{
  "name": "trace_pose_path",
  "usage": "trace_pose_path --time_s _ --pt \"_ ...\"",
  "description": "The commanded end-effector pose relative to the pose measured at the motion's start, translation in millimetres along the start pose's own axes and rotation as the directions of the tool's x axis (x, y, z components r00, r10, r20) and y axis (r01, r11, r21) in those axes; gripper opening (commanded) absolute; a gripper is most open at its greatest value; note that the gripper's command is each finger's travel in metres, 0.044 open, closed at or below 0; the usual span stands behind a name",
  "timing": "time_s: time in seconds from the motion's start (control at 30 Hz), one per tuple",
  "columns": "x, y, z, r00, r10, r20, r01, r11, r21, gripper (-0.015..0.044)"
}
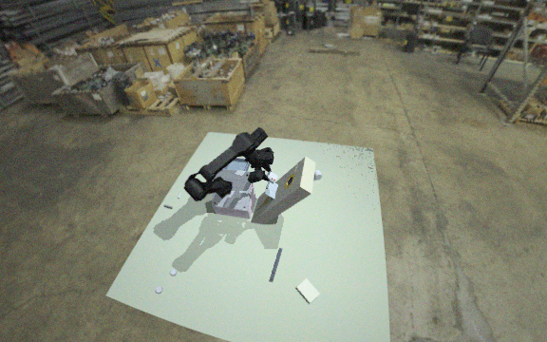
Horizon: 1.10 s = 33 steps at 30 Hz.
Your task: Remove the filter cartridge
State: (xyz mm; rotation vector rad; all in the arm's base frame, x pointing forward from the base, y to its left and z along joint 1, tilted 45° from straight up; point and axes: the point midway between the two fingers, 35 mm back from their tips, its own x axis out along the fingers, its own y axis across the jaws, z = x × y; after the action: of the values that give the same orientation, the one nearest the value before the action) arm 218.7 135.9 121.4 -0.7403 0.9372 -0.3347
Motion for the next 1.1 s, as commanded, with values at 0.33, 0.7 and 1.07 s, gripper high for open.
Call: trace_pose_path --time_s 0.33,0.7,1.07 --pt "-25.6 28.6 3.5 1.0 -0.002 0.007 0.002 1.0 0.008 0.0" --pt "-16.7 82.0 1.8 1.0 0.001 0.008 -0.001 1.0 0.011 0.0" --pt "-15.2 119.3 -24.3 0.993 0.106 -0.051 -0.115 0.97 -0.212 0.0"
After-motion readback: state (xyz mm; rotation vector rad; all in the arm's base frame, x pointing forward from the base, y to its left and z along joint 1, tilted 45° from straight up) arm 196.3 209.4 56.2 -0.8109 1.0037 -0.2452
